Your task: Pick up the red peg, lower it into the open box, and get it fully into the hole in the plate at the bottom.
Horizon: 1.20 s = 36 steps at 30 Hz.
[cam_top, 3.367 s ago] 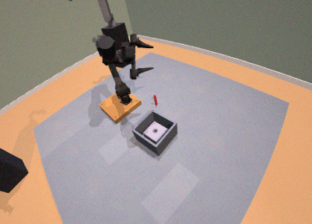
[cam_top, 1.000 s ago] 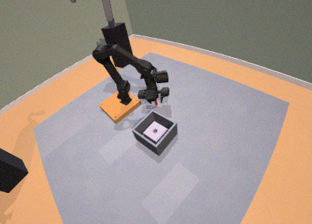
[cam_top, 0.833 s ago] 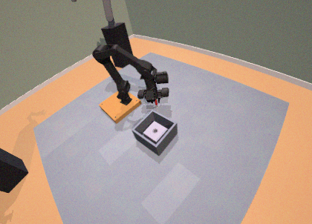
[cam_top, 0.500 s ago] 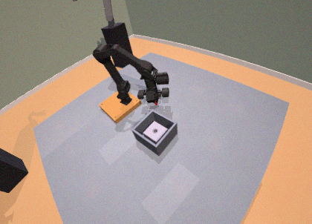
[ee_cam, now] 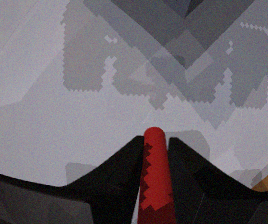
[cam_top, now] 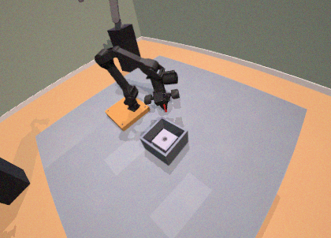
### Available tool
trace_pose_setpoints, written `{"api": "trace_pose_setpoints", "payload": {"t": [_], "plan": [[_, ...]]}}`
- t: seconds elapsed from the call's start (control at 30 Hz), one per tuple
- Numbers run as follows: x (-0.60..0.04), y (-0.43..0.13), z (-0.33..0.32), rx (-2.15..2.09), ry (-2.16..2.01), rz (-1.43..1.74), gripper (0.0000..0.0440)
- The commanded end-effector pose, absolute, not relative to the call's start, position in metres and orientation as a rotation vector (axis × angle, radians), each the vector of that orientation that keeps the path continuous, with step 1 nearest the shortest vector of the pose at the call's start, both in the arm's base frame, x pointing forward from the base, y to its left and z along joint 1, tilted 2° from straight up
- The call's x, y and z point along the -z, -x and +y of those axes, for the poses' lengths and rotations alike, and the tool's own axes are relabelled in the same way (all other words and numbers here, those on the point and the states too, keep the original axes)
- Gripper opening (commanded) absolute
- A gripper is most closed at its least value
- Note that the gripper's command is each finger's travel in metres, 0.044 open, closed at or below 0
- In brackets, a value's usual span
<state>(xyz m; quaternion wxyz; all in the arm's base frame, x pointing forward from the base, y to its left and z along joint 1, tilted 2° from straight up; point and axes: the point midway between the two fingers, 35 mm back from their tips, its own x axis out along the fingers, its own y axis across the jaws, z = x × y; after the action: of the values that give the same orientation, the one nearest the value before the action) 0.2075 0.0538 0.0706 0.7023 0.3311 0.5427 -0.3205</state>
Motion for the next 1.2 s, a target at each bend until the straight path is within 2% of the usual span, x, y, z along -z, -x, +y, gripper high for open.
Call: {"api": "trace_pose_setpoints", "payload": {"t": [0.0,0.53,1.17], "plan": [[-0.085,-0.215,0.046,0.701,-0.708,1.169,0.0000],[-0.137,-0.250,0.001,0.727,-0.662,1.050,0.0000],[-0.140,-0.283,-0.065,0.829,-0.713,0.977,0.0000]]}}
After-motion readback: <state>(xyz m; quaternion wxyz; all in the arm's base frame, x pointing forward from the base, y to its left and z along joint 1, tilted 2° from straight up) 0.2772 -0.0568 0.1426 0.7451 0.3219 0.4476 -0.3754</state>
